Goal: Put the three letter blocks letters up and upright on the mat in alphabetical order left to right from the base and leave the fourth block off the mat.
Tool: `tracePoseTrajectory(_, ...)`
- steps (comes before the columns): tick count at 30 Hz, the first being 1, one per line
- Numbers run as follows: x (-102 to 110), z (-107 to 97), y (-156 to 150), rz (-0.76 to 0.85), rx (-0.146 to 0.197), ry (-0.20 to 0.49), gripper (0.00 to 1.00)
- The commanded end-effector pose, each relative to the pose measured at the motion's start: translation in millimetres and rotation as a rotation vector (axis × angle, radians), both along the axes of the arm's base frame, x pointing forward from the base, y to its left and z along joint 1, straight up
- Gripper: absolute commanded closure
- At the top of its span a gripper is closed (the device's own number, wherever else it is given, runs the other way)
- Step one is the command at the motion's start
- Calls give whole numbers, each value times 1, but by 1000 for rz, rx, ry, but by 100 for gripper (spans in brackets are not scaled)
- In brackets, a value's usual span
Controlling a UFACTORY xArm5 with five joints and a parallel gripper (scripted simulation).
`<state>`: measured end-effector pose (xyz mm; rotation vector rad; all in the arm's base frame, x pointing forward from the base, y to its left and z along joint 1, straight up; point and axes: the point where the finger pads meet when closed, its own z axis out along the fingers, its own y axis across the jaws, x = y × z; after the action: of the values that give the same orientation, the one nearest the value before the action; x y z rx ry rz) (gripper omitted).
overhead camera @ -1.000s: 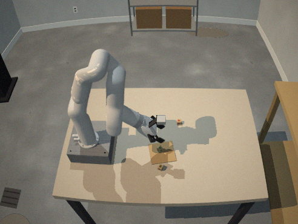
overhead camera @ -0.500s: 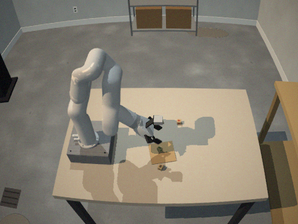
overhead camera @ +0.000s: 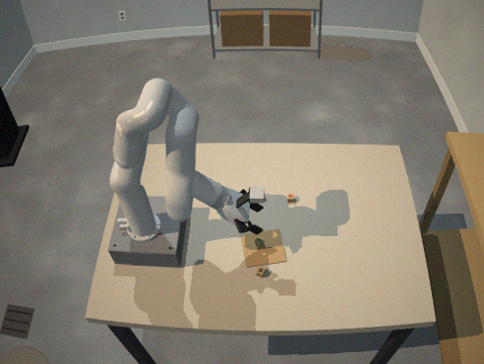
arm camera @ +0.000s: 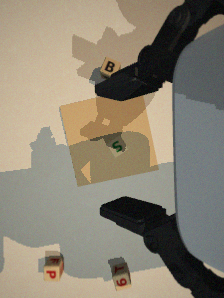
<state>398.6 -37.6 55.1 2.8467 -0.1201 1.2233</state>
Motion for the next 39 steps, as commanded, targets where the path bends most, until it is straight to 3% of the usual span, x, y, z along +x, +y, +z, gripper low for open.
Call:
tracePoseTrajectory(1,1,1,0,0,0,-2,0)
tracePoseTrajectory(22,0,2,-2,-4,-3,-10,0)
tracePoseTrajectory(25,-9,14,-23,-39,-34,-81,0)
tracePoseTrajectory(27,-9,14,-23,-39,-34,-81,0)
tracePoseTrajectory(29,-23,29,-45,-82,-76,-159,0)
tracePoseTrajectory(31,-23,29,-45,-82,-76,-159,0)
tracePoseTrajectory(34,-39,47,-65,-126,-125,-234,0)
tracePoseTrajectory(36,-39,47,-65,-126,-125,-234,0)
tracePoseTrajectory(39,-53,61,-78,-157,-162,-284,0)
